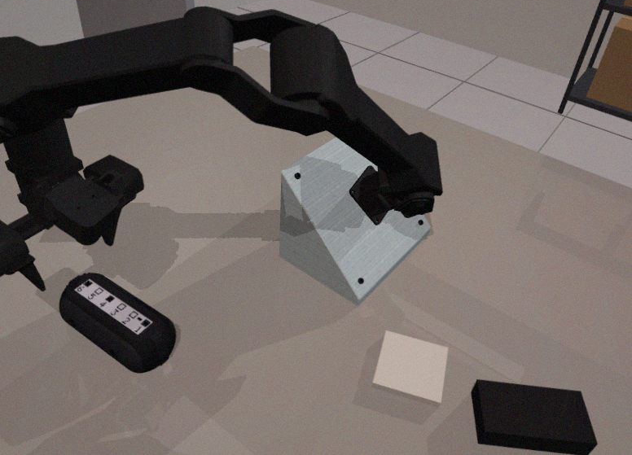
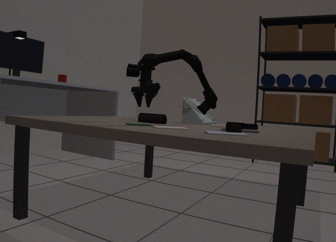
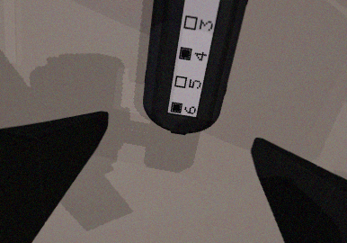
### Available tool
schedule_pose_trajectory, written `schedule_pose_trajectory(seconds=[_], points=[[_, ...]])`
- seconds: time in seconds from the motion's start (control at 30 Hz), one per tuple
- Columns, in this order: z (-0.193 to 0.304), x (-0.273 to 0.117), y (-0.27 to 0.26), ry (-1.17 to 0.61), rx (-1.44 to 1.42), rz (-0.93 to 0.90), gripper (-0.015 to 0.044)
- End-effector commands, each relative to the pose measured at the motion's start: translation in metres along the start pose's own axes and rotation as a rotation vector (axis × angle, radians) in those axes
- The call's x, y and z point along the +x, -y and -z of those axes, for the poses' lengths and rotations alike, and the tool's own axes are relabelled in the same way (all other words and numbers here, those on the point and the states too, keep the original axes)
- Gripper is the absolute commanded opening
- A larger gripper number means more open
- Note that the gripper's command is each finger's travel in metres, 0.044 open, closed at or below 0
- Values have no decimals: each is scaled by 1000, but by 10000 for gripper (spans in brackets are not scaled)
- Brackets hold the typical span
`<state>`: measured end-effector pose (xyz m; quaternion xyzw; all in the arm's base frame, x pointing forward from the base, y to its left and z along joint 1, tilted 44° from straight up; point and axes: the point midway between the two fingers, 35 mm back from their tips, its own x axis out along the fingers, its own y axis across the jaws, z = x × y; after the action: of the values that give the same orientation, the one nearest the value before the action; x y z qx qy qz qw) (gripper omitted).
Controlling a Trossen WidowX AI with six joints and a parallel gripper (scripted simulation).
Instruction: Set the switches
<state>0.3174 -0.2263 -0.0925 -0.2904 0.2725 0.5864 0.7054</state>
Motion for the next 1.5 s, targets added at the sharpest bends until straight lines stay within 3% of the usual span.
schedule_pose_trajectory(seconds=[0.0, 1.2, 1.33, 1.47], points=[[1, 2, 1, -7, -14, -2, 440], [1, 58, 1, -4, -15, 0, 440], [1, 58, 1, -4, -15, 0, 335], [1, 58, 1, -4, -15, 0, 326]])
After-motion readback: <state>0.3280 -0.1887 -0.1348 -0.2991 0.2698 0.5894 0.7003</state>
